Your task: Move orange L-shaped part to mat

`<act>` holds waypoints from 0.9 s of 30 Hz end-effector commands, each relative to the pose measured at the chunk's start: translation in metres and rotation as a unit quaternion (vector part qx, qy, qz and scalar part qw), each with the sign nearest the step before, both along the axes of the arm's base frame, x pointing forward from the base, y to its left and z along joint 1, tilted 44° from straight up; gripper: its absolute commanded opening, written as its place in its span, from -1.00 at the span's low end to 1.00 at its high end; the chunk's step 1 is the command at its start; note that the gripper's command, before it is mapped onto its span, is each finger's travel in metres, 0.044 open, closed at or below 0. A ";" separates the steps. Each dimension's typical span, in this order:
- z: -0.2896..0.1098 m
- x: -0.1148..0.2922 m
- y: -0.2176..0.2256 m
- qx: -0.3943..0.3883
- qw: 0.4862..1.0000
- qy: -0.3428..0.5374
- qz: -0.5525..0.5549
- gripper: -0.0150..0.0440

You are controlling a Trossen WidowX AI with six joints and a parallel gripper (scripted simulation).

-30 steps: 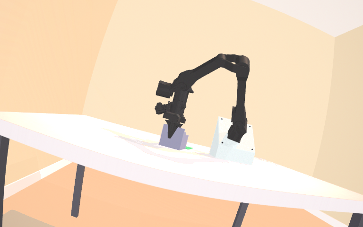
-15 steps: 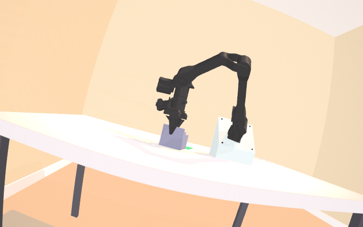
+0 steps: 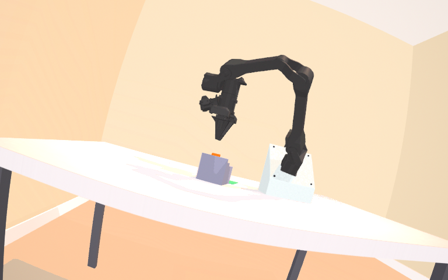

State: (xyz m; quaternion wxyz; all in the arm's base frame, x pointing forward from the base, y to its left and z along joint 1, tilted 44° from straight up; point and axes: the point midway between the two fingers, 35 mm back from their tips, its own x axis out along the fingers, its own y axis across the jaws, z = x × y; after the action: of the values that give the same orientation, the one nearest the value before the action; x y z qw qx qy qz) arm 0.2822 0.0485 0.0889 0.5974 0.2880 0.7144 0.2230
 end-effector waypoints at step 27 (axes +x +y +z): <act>-0.007 0.001 -0.008 0.011 0.995 -0.069 0.074 0.46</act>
State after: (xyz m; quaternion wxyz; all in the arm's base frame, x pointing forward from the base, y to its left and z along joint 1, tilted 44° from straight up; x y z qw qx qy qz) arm 0.2830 0.0454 0.0881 0.6121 0.2615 0.7012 0.2553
